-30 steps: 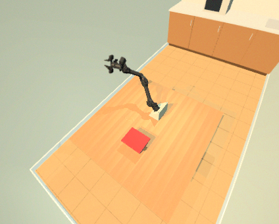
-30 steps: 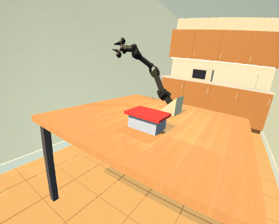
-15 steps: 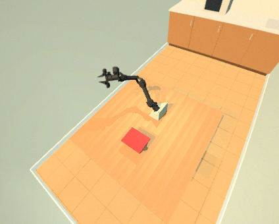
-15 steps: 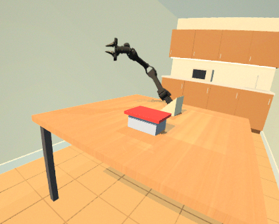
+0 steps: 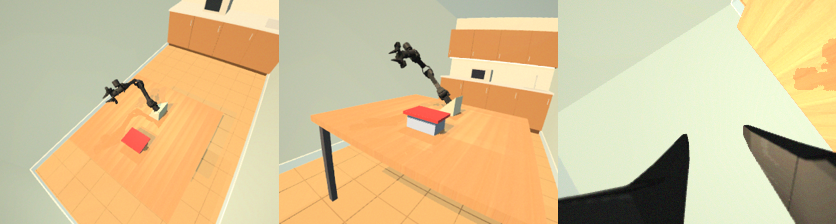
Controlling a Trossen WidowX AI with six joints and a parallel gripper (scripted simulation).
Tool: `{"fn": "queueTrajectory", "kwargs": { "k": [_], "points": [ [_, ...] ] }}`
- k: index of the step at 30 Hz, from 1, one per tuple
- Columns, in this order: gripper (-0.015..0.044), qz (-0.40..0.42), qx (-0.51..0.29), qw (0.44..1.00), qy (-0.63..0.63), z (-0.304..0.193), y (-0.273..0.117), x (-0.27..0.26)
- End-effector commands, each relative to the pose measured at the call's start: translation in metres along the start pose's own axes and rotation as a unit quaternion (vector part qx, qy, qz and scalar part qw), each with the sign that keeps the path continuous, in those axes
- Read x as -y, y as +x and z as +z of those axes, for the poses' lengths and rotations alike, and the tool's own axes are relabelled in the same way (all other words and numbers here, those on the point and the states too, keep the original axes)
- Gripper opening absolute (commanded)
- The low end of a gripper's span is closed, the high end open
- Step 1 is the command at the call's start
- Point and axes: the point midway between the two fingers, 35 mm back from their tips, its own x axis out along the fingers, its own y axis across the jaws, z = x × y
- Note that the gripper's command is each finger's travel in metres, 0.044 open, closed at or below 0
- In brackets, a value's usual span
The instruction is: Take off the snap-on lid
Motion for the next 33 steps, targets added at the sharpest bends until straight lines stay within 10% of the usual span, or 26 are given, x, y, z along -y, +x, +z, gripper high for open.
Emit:
{"fn": "queueTrajectory", "kwargs": {
  "k": [1,18,33],
  "points": [
    [0.0235,-0.049,-0.038,0.998,-0.024,-0.051,-0.004,0.045],
    [0.0235,-0.208,-0.124,0.959,-0.147,-0.176,-0.083,0.232],
    [0.0235,-0.261,-0.14,0.916,-0.273,-0.181,-0.163,0.348]
  ]
}}
